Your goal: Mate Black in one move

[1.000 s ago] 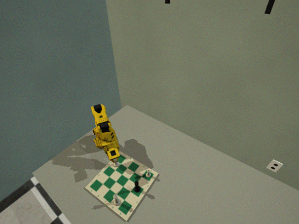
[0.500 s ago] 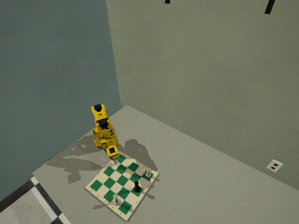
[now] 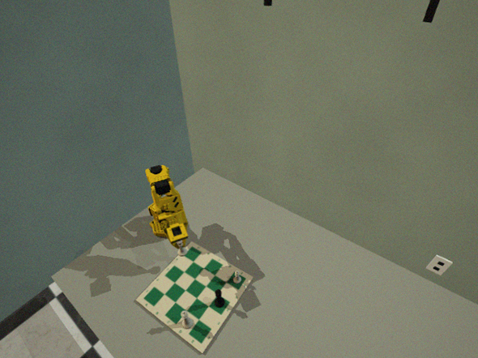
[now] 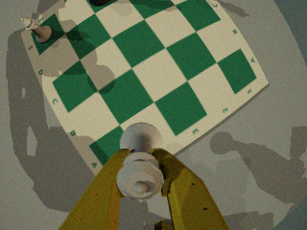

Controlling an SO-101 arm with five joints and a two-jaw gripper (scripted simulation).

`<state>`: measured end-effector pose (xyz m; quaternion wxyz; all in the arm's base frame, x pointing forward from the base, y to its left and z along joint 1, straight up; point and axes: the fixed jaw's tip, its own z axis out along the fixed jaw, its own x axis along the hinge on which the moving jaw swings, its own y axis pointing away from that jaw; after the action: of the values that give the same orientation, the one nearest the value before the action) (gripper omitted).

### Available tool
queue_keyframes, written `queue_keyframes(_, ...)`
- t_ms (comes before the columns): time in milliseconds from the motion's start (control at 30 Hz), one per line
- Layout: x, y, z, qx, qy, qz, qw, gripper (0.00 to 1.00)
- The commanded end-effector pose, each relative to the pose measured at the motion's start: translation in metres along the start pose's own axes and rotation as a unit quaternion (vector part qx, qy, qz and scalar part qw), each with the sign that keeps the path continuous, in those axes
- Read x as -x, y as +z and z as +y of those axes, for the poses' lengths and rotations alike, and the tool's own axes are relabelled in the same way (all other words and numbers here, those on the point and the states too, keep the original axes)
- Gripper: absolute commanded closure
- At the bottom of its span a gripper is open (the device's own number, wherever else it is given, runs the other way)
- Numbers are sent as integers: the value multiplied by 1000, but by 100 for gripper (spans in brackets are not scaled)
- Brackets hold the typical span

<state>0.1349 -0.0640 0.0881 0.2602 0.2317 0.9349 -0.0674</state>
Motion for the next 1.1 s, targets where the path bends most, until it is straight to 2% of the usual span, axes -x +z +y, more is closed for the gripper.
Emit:
queue_keyframes(0, 4, -8, -1, -2, -2, 2, 1000, 100)
queue_keyframes(333, 9, -16, -1, -2, -2, 2, 1000, 100)
queue_keyframes(700, 12, -15, 1, 2, -7, 2, 1000, 100)
queue_keyframes(833, 27, -7, 11, 17, -31, 1, 999, 100)
queue_keyframes(1067, 70, 17, 40, 48, -80, -2, 996, 100)
